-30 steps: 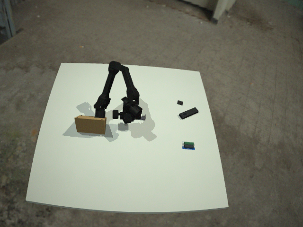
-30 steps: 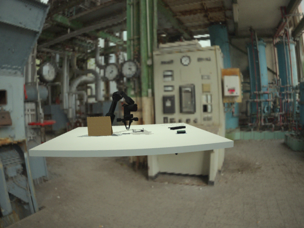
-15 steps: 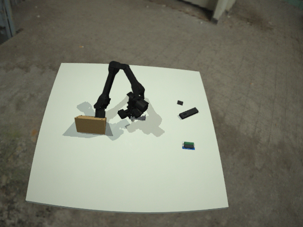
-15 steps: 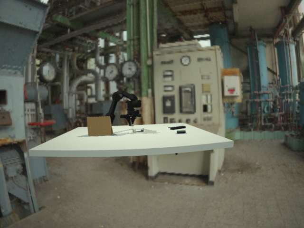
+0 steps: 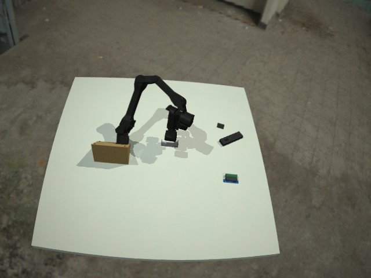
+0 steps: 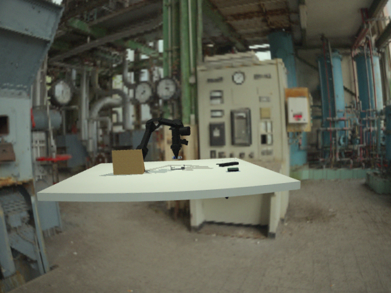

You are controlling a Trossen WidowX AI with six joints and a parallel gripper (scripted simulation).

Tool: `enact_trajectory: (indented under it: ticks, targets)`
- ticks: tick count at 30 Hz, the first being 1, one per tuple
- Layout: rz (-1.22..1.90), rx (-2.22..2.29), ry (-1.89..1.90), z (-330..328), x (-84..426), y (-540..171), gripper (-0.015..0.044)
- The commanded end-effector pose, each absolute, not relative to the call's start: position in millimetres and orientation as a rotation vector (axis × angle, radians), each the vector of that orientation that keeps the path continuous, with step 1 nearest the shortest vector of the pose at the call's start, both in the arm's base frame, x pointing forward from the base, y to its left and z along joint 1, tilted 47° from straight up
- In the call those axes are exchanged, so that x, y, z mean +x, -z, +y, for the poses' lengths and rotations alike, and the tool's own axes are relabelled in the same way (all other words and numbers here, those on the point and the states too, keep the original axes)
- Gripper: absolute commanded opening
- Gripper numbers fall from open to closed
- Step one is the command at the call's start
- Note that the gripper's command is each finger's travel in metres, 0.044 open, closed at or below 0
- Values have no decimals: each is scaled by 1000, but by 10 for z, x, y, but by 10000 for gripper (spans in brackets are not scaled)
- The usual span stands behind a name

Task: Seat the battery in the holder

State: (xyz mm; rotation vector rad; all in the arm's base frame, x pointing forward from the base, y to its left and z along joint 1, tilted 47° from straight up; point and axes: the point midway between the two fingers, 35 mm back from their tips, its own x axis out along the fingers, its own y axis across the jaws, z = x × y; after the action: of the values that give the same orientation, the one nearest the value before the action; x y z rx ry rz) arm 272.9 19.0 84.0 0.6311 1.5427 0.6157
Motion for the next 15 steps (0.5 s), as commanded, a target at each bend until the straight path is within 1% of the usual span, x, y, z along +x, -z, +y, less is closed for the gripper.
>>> enact_trajectory:
  ticks: [1, 7, 15]
  targets:
    - [1498, 557, -690, 231, 2782, -907, 61]
    - [1498, 557, -681, 234, 2775, -885, 61]
    - [1423, 574, -631, 327, 2803, -772, 61]
